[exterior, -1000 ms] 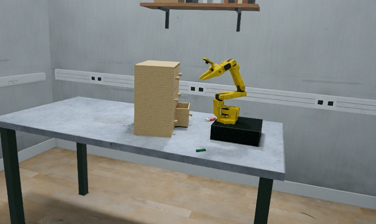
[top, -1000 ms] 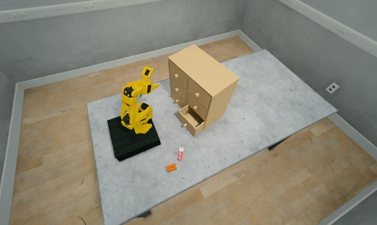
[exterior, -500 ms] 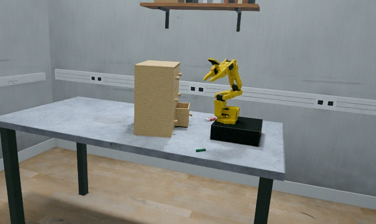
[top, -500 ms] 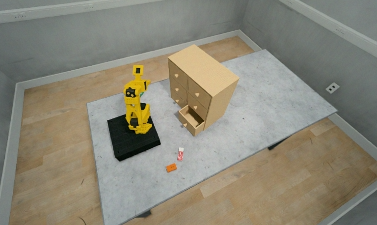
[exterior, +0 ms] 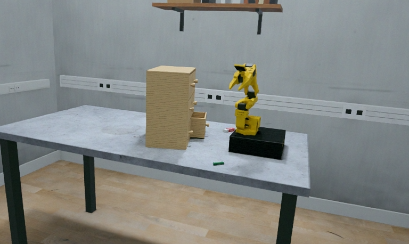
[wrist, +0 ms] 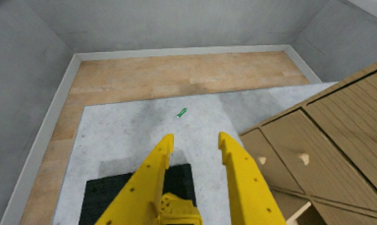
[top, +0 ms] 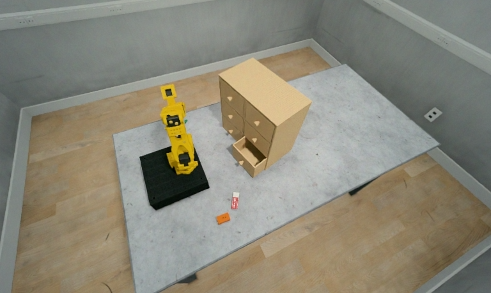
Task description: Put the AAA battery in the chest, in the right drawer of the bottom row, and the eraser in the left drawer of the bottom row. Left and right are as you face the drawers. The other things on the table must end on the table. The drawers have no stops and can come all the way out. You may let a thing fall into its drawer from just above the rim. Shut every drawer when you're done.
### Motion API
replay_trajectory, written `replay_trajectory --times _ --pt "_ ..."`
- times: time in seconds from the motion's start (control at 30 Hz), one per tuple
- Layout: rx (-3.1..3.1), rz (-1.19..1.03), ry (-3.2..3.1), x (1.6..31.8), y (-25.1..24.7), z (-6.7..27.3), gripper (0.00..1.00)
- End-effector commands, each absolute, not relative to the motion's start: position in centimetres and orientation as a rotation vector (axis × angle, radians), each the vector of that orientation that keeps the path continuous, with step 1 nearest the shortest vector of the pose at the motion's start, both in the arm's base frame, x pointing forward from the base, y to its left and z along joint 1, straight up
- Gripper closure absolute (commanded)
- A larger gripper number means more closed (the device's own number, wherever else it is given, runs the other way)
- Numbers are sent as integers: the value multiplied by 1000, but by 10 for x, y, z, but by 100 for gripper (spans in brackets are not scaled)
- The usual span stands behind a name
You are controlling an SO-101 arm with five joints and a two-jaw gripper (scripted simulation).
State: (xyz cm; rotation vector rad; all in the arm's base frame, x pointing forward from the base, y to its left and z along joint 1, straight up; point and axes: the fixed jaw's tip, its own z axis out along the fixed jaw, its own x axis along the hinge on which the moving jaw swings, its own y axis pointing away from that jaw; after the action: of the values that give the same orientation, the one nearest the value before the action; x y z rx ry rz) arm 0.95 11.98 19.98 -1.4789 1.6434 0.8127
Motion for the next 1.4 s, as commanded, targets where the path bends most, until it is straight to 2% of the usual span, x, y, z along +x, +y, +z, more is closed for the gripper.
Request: replay_trajectory --times 0.0,0.73,1.37 --pt "-1487 825 1638 8 120 201 81" --pt "-1487 825 1638 8 120 201 81" --pt "-1989 441 1287 14 157 191 81"
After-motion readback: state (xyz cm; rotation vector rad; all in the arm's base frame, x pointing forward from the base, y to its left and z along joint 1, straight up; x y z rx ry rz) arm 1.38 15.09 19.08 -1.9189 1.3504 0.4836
